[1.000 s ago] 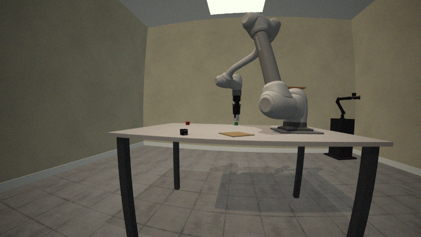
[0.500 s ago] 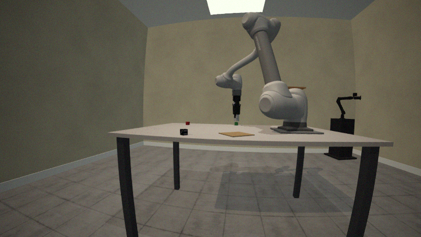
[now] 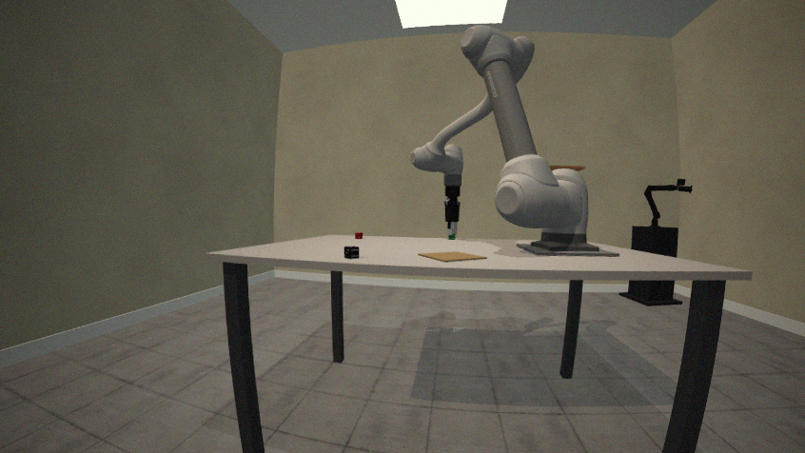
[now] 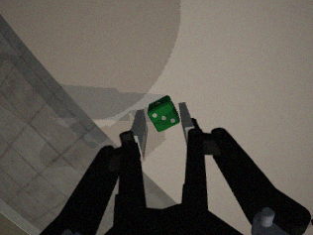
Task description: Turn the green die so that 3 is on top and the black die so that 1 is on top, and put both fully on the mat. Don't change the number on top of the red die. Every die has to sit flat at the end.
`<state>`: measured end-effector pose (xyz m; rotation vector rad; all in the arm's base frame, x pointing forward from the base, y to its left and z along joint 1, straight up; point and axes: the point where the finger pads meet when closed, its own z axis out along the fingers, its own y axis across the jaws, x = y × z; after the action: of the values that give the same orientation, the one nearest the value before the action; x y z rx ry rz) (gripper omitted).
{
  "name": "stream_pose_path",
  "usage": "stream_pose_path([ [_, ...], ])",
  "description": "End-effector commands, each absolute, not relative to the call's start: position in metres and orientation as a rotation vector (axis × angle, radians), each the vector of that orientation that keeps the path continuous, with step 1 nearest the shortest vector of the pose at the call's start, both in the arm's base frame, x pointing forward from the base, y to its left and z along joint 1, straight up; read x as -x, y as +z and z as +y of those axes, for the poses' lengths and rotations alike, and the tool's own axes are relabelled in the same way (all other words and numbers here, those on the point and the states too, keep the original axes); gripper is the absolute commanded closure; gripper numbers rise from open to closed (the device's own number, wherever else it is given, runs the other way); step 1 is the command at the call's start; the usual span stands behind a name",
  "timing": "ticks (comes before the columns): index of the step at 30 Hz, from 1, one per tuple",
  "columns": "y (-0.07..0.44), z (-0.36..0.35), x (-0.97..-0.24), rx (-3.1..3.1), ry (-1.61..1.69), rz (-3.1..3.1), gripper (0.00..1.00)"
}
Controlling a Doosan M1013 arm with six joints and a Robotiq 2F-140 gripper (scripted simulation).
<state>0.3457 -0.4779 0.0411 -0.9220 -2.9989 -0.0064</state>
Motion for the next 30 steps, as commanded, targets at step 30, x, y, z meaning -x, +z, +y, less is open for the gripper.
stream_pose_path([
  [30,0.020,-0.478,-0.346,0.922,-0.006,-2.999,0.65],
])
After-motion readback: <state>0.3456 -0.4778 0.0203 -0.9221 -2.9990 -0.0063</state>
